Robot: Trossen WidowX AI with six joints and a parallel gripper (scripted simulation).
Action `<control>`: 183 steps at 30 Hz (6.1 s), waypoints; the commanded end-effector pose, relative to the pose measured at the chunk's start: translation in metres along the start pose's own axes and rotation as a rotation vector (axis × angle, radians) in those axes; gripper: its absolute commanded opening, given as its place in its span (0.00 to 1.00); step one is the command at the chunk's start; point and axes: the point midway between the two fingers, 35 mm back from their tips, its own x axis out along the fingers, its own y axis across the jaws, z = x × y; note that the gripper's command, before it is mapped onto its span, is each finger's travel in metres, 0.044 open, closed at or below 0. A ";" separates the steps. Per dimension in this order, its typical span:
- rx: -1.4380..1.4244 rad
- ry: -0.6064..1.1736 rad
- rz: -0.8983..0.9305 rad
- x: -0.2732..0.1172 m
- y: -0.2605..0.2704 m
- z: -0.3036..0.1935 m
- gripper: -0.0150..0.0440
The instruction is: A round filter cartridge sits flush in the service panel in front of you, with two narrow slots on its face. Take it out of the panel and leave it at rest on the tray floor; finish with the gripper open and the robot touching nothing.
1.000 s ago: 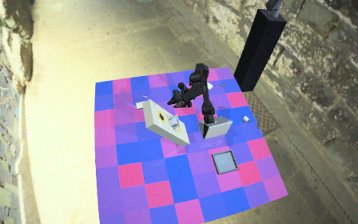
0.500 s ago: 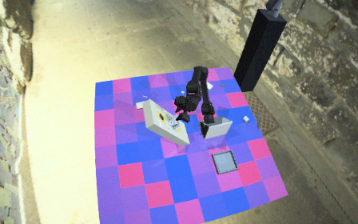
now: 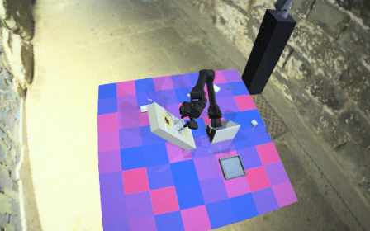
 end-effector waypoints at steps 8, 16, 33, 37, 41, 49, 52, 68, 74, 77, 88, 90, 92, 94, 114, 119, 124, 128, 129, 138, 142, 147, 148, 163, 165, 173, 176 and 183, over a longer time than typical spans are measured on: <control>-0.005 0.004 0.000 0.018 0.000 -0.001 0.77; -0.004 0.002 -0.002 0.031 -0.001 -0.001 0.77; 0.000 0.005 0.002 0.035 -0.001 -0.001 0.58; 0.000 0.005 0.002 0.035 -0.001 -0.001 0.44; -0.001 0.004 0.001 0.031 -0.001 0.007 0.26; -0.008 0.002 0.003 0.018 0.000 0.022 0.25; -0.020 0.000 0.008 0.003 0.002 0.024 0.25; -0.066 -0.014 0.010 -0.066 0.004 0.026 0.25; -0.044 -0.008 0.009 -0.063 0.033 0.028 0.25; -0.033 -0.004 0.009 -0.061 0.048 0.028 0.25; -0.039 0.010 0.011 -0.054 0.082 0.023 0.25; -0.100 0.023 0.045 -0.055 0.094 0.015 0.25; -0.169 0.036 0.085 -0.056 0.107 0.006 0.25; -0.238 0.046 0.125 -0.058 0.119 -0.004 0.25; -0.947 0.005 0.560 -0.082 0.227 -0.103 0.25; -0.953 0.004 0.564 -0.082 0.228 -0.104 0.25; -1.022 0.002 0.607 -0.081 0.239 -0.133 0.25; -1.104 0.001 0.655 -0.077 0.249 -0.167 0.25; -1.124 0.000 0.667 -0.076 0.251 -0.176 0.25; -1.313 -0.006 0.764 -0.061 0.258 -0.247 0.25; -1.384 0.000 0.812 -0.053 0.257 -0.276 0.25; -1.471 0.005 0.869 -0.043 0.251 -0.309 0.25; -1.480 0.005 0.875 -0.042 0.251 -0.312 0.25; -1.483 0.006 0.877 0.004 0.253 -0.341 0.25; -1.483 0.006 0.877 0.013 0.252 -0.346 0.25; -1.489 0.008 0.865 0.022 0.249 -0.349 0.34; -1.489 0.008 0.865 0.022 0.249 -0.349 0.48; -1.489 0.008 0.865 0.022 0.249 -0.349 0.79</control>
